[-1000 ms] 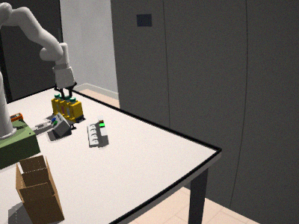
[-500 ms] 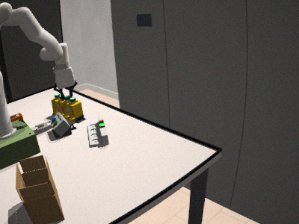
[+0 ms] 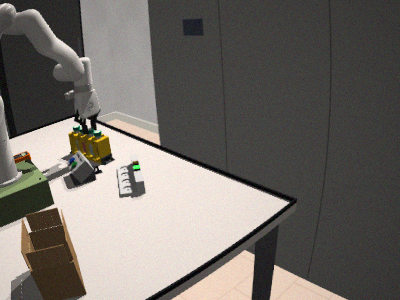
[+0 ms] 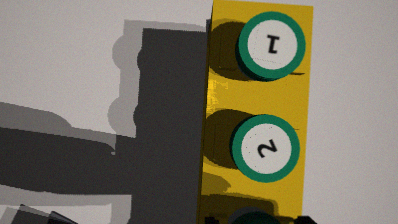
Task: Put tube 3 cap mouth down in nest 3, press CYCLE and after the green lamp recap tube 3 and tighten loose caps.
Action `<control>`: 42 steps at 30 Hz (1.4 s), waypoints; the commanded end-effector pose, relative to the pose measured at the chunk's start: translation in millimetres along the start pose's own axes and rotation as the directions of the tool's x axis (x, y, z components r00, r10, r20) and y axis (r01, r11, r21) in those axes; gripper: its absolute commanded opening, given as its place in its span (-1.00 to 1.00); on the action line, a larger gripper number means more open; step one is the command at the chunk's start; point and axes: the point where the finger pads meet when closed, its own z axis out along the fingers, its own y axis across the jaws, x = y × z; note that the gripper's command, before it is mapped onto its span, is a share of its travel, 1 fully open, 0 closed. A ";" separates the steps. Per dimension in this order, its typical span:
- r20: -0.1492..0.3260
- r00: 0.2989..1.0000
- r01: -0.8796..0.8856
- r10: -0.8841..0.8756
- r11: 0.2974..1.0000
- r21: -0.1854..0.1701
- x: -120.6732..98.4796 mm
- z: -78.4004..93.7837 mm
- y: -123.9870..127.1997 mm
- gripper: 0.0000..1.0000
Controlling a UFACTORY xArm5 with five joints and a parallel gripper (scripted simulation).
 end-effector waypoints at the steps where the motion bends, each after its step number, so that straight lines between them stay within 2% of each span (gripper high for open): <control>1: 0.004 0.984 0.178 -0.178 0.984 -0.003 0.0 -1.0 1.2 -0.08; 9: 0.005 0.878 0.479 -0.479 0.878 -0.001 0.0 -1.0 1.1 -0.08; 11: 0.005 0.878 0.479 -0.479 0.878 -0.001 0.0 -1.0 1.1 -0.08; 17: 0.005 0.753 0.657 -0.657 0.753 0.000 0.0 -1.0 1.1 -0.08; 22: 0.005 0.753 0.657 -0.657 0.753 0.000 0.0 -1.0 1.1 -0.08; 23: 0.005 0.753 0.657 -0.657 0.753 0.000 0.0 -1.0 1.1 -1.00; 37: 0.005 0.753 0.657 -0.657 0.753 0.000 0.0 -1.0 1.1 -1.00; 42: 0.005 0.893 0.451 -0.451 0.893 -0.001 0.0 -0.9 1.1 -1.00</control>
